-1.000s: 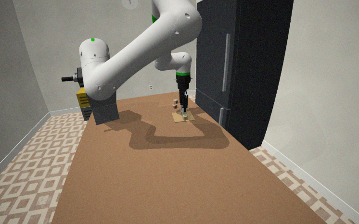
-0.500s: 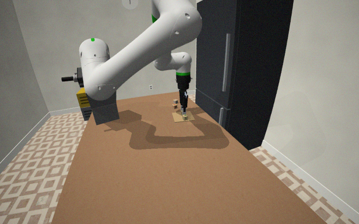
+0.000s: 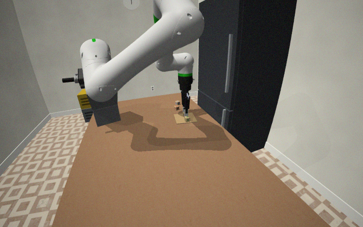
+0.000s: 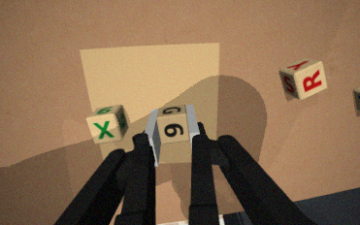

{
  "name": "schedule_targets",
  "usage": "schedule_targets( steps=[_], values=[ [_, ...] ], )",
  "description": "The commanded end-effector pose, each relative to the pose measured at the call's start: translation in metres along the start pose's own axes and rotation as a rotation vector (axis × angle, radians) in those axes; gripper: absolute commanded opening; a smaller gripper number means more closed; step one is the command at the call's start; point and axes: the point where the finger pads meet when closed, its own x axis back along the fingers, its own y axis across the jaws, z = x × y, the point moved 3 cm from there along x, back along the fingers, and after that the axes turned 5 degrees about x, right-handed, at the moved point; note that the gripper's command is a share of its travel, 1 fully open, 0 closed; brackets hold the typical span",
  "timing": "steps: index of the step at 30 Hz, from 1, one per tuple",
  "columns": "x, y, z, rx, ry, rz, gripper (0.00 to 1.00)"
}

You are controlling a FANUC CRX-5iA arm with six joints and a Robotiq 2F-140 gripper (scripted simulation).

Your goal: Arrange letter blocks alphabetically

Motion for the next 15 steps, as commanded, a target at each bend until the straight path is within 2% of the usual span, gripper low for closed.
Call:
schedule_targets(
  steps=[1, 11, 15],
  values=[
    [0.000, 0.000, 0.000, 0.000, 0.000, 0.000, 0.16],
    [0.002, 0.000, 0.000, 0.000, 0.000, 0.000, 0.16],
    [0.015, 0.000, 0.000, 0.000, 0.000, 0.000, 0.16]
  ],
)
